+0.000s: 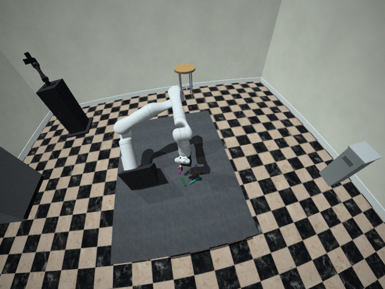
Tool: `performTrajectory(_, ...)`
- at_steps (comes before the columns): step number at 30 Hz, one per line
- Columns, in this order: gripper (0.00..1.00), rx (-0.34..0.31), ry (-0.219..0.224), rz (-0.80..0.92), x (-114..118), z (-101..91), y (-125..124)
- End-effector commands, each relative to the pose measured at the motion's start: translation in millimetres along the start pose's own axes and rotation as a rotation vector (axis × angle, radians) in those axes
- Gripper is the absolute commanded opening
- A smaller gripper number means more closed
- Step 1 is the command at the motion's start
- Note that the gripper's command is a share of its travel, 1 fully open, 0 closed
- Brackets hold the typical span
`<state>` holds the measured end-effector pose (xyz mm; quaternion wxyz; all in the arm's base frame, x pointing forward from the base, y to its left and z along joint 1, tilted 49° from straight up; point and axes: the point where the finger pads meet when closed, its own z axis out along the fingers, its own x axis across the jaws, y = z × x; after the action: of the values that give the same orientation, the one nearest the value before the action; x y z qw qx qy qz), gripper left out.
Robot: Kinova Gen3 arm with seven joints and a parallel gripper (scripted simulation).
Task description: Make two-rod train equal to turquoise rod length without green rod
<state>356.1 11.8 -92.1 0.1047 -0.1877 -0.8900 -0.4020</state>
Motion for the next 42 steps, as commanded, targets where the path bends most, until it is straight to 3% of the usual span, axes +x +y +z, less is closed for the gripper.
performTrajectory(1,1.00,-0.003,-0.006,-0.055,-1.8,-2.0,-3.5)
performTrajectory(6,1.00,-0.002,-0.006,-0.151,-3.3,-2.1,-6.3)
performTrajectory(21,1.00,-0.001,-0.006,-0.663,-10.4,-2.4,-17.2)
performTrajectory(42,1.00,0.000,-0.007,-1.073,-13.1,-2.3,-21.2)
